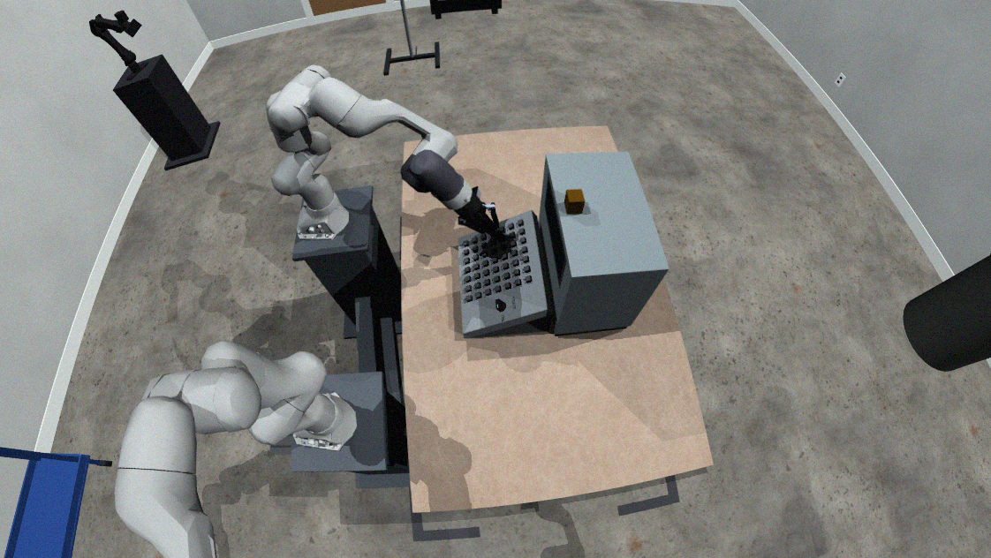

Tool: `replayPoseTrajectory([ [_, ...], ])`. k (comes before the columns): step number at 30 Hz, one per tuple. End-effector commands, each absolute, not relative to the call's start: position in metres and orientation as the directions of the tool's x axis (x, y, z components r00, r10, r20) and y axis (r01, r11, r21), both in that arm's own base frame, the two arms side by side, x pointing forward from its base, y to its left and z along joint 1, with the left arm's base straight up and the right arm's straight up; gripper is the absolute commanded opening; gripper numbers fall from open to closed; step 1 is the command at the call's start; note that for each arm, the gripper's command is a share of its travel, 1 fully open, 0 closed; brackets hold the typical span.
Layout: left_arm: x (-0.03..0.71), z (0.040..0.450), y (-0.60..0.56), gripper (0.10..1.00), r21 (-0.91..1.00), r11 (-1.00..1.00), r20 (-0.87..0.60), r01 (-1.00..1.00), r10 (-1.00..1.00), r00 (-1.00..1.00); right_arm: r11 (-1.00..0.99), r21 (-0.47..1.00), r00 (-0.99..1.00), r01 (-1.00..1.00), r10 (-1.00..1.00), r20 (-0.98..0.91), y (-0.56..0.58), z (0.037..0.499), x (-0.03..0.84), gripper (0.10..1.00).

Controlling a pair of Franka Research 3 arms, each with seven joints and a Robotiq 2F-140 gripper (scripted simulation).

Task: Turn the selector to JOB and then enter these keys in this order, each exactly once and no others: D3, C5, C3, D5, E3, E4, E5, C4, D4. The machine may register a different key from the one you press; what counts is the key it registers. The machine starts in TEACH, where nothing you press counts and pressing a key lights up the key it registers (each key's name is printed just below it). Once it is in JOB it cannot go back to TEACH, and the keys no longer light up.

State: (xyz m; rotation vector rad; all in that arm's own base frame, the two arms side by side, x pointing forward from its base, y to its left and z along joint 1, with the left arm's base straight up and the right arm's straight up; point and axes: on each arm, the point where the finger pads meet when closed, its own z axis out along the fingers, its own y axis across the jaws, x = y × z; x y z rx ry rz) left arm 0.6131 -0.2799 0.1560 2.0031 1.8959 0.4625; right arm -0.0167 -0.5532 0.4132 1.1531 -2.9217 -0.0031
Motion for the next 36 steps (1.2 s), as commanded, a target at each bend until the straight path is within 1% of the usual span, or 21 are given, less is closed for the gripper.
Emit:
replayPoseTrajectory([
  [1, 0.615, 0.157, -0.280, 0.099, 0.464, -0.051, 0.000, 0.884, 0.998, 0.057, 0.728, 0.000, -0.728, -0.686, -0.686, 0.000, -0.554, 0.413, -0.016, 1.000],
  [36, 0.600, 0.186, -0.279, 0.099, 0.464, -0.051, 0.000, 0.884, 0.998, 0.057, 0.728, 0.000, -0.728, -0.686, -0.686, 0.000, -0.554, 0.413, -0.016, 1.000],
])
